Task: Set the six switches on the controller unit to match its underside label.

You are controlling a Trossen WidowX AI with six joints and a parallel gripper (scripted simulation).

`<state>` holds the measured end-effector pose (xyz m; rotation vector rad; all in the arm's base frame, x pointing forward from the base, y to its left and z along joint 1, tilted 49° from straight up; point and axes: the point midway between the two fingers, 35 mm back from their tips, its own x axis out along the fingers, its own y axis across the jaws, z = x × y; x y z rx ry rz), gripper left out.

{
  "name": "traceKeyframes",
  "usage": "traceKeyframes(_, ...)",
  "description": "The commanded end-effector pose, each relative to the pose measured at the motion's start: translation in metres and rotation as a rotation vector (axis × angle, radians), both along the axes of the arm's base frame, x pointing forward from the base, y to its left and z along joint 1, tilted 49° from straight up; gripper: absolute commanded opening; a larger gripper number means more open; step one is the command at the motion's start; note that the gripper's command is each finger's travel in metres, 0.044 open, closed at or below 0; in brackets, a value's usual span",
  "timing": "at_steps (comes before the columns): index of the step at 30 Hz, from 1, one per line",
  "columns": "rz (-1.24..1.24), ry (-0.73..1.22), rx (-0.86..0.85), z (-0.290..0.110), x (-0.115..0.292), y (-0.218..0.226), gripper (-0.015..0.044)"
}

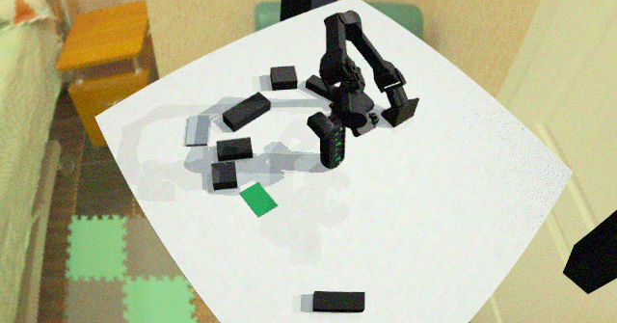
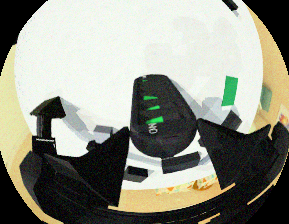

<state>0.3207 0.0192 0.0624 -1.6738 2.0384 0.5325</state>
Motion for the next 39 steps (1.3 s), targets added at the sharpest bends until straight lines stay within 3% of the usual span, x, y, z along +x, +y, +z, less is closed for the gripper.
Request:
traceKeyframes(1,-0.017,0.002,0.005,-0.006,0.0,0.001,0.0338)
traceKeyframes(39,-0.027,0.004,0.021,-0.031,0.004,0.019,0.0338)
